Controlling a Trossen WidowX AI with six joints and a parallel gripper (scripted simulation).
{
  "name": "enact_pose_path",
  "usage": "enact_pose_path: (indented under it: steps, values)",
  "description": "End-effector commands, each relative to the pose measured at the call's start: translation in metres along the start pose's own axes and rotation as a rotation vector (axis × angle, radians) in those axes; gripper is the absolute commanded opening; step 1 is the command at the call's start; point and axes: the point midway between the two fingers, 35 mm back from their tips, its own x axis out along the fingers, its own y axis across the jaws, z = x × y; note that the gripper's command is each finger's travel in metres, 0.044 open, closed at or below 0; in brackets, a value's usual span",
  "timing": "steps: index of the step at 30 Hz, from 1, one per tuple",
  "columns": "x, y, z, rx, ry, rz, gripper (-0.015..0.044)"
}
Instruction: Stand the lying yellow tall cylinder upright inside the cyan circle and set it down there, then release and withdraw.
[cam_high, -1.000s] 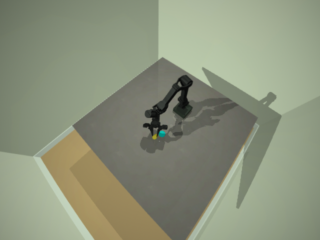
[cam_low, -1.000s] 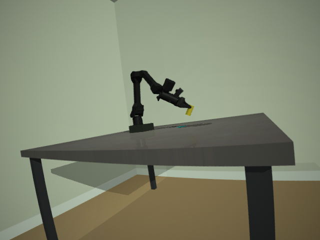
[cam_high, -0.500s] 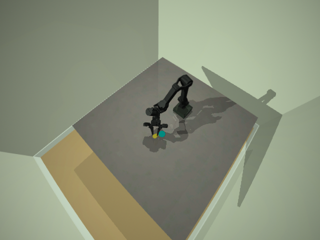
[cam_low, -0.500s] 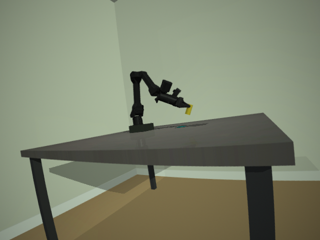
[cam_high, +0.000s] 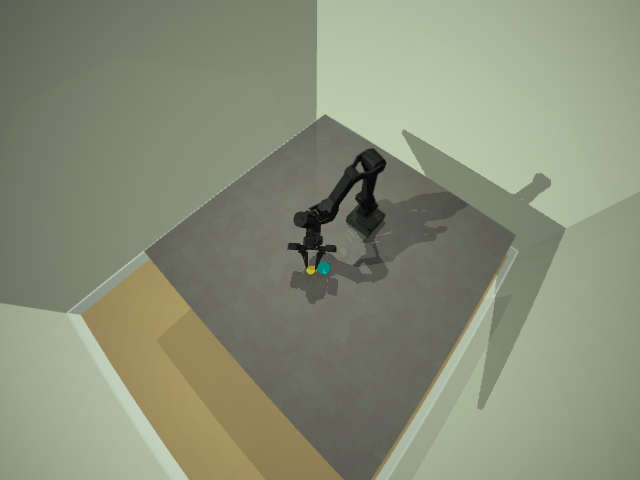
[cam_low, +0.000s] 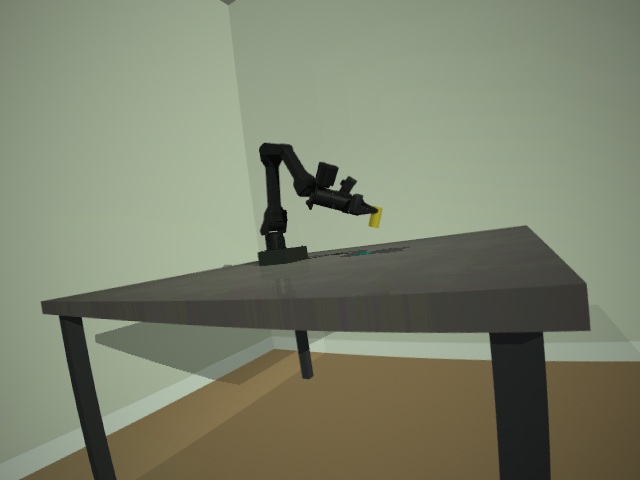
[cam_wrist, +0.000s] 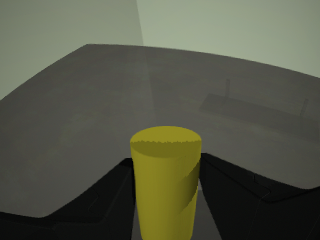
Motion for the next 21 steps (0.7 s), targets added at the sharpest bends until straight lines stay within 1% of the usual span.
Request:
enact_pose_path:
  steps: [1,21]
  values:
    - [-0.003,0.002,0.000,-0.002,-0.020,0.007,0.0105]
    - [-0.019,0.011,-0.001,-0.038,-0.114,0.039,0.0105]
